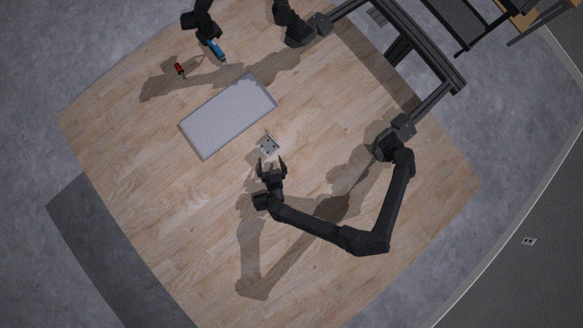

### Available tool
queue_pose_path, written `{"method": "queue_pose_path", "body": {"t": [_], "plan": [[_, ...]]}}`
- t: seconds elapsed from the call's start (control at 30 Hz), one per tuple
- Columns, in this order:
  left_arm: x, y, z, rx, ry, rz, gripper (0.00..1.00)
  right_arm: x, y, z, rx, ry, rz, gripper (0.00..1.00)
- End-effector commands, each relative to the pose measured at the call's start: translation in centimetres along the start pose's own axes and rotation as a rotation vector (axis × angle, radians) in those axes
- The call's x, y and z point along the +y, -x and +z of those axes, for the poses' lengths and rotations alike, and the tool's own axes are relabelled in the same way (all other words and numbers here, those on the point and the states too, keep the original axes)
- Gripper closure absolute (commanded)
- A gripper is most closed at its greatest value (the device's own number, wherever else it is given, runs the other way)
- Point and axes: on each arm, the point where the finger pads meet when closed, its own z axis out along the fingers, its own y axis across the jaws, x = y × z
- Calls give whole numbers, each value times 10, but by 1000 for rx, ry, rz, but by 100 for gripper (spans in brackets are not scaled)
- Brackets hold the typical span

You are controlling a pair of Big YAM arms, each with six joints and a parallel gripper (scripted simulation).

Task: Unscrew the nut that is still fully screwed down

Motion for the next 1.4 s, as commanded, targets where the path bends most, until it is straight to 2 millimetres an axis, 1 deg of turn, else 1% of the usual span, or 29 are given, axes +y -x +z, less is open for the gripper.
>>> {"method": "queue_pose_path", "body": {"t": [0.0, 0.07, 0.17, 0.43, 0.53, 0.63, 0.7, 0.73, 0.87, 1.0, 1.03, 1.07, 1.1, 1.2, 1.3, 1.37], "plan": [[8, 18, 4, 8, -5, 28, 14, 8, 6, -5, -7, 16, 12, 35], [8, 18, 4, 8, -5, 28, 14, 8, 6, -5, -7, 16, 12, 35], [-1, 11, 21, 1, -24, 14, 14, 8, 6, -5, -7, 16, 12, 35], [-1, 11, 31, 1, -25, 13, 14, 8, 6, -5, -7, 16, 12, 35], [9, 18, 19, 9, -2, 30, 14, 8, 6, -5, -7, 16, 12, 35], [10, 18, 18, 9, -1, 30, 14, 8, 6, -5, -7, 16, 12, 35], [4, 12, 31, 5, -16, 20, 14, 8, 6, -5, -7, 16, 12, 35], [1, 11, 35, 3, -20, 16, 14, 8, 6, -5, -7, 16, 12, 35], [-3, 11, 42, 0, -26, 12, 14, 8, 6, -5, -7, 16, 12, 35], [0, 11, 45, 2, -22, 15, 14, 8, 6, -5, -7, 16, 12, 35], [1, 12, 45, 2, -19, 17, 14, 8, 6, -5, -7, 16, 12, 35], [5, 16, 38, 7, -6, 27, 14, 8, 6, -5, -7, 16, 12, 35], [7, 18, 34, 8, -3, 29, 14, 8, 6, -5, -7, 16, 12, 35], [9, 19, 33, 8, -2, 30, 14, 8, 6, -5, -7, 16, 12, 35], [0, 11, 50, 2, -22, 15, 14, 8, 6, -5, -7, 16, 12, 35], [-2, 11, 54, 1, -24, 13, 14, 8, 6, -5, -7, 16, 12, 35]]}}
